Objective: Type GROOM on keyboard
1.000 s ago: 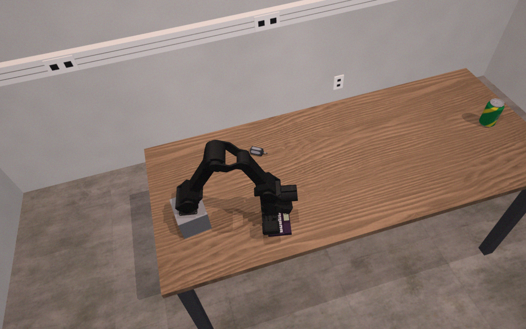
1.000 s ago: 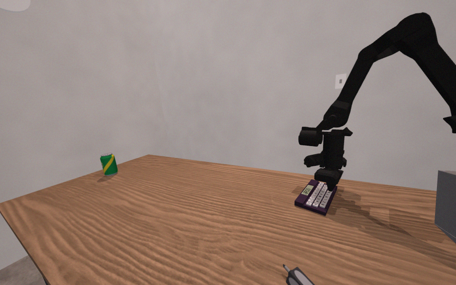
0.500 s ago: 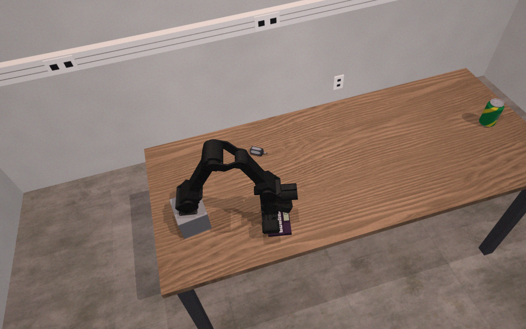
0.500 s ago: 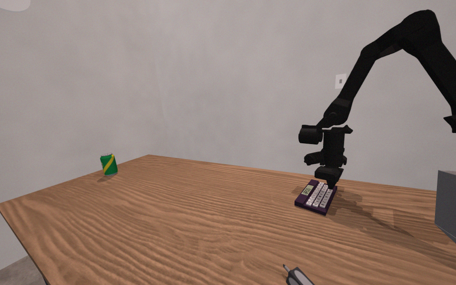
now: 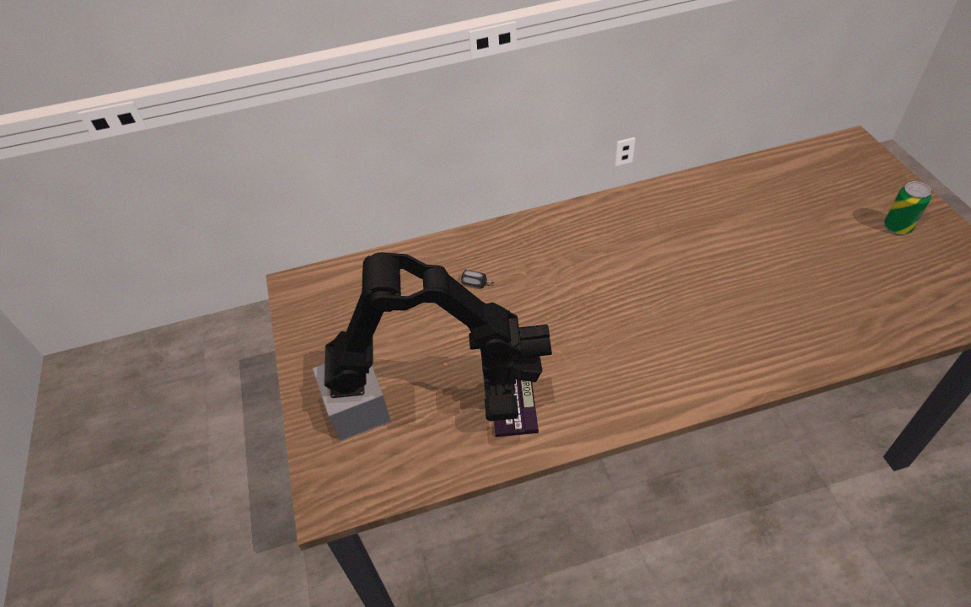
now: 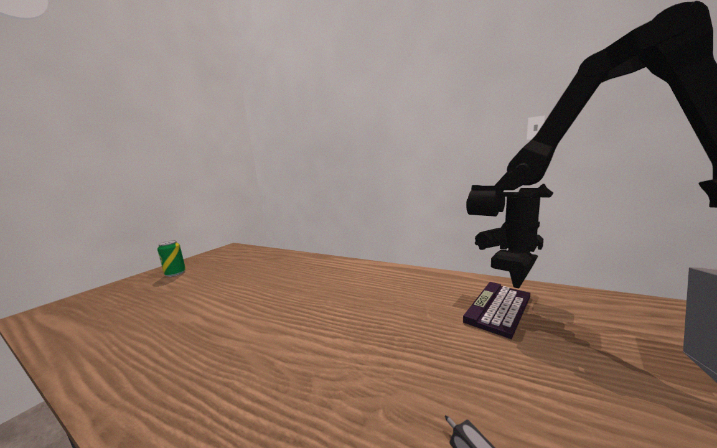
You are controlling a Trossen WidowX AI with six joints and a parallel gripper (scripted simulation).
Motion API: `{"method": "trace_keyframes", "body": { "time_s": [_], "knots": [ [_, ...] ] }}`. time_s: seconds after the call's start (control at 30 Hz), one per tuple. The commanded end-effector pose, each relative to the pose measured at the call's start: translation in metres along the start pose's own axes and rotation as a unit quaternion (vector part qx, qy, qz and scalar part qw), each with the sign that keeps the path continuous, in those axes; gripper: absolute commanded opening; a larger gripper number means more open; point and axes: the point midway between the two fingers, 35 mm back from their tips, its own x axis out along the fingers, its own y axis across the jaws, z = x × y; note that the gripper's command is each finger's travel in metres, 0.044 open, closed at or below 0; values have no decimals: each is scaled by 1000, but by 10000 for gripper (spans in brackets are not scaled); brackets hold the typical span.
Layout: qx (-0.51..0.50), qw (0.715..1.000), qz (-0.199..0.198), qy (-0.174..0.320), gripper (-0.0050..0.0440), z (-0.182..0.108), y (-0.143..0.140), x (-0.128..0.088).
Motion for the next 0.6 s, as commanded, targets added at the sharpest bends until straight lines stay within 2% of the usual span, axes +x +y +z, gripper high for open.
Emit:
{"method": "trace_keyframes", "body": {
  "time_s": [0.0, 0.13, 0.3, 0.43, 0.57],
  "knots": [
    [0, 1000, -1, -7, -50, 13, 23, -3],
    [0, 1000, -1, -5, -50, 19, 53, -4],
    [0, 1000, -1, -5, -50, 19, 55, -1],
    [0, 1000, -2, 2, -50, 13, 52, 14],
    [-1, 1000, -1, -2, -50, 16, 53, 14]
  ]
}}
